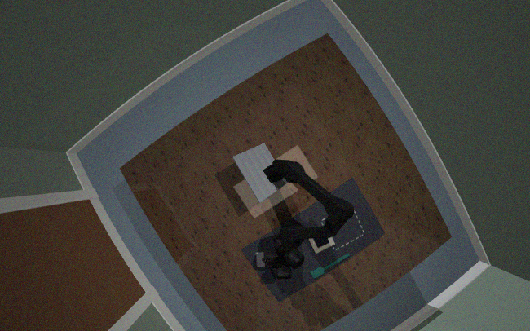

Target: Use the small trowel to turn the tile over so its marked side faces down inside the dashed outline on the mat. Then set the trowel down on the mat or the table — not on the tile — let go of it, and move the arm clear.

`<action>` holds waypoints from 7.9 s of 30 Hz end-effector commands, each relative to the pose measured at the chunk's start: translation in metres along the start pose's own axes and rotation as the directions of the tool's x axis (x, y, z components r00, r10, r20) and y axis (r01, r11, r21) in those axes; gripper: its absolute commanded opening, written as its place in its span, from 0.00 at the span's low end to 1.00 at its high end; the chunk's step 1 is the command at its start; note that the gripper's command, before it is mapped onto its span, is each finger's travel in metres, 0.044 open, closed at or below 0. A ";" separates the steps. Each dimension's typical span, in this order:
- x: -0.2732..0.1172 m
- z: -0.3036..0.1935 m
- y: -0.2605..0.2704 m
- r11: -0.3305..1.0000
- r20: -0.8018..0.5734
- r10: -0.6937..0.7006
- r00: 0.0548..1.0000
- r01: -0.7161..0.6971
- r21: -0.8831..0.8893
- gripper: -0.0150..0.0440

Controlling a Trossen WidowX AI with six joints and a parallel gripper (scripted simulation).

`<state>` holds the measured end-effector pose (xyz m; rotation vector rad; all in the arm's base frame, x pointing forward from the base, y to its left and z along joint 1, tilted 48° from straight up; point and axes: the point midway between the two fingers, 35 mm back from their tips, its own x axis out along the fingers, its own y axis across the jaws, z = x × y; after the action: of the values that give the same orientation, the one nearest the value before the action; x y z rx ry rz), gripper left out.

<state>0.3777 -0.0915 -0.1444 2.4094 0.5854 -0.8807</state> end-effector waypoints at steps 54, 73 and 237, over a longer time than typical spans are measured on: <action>-0.035 0.000 0.048 1.000 0.001 0.007 1.000 -0.007 0.000 0.25; -0.050 -0.062 0.019 0.944 -0.236 -0.014 0.972 -0.065 -0.322 0.25; -0.098 -0.139 0.037 0.968 -0.298 -0.034 0.954 -0.043 -0.248 0.25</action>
<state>0.3940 -0.0555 0.0249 2.3244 0.7704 -0.4110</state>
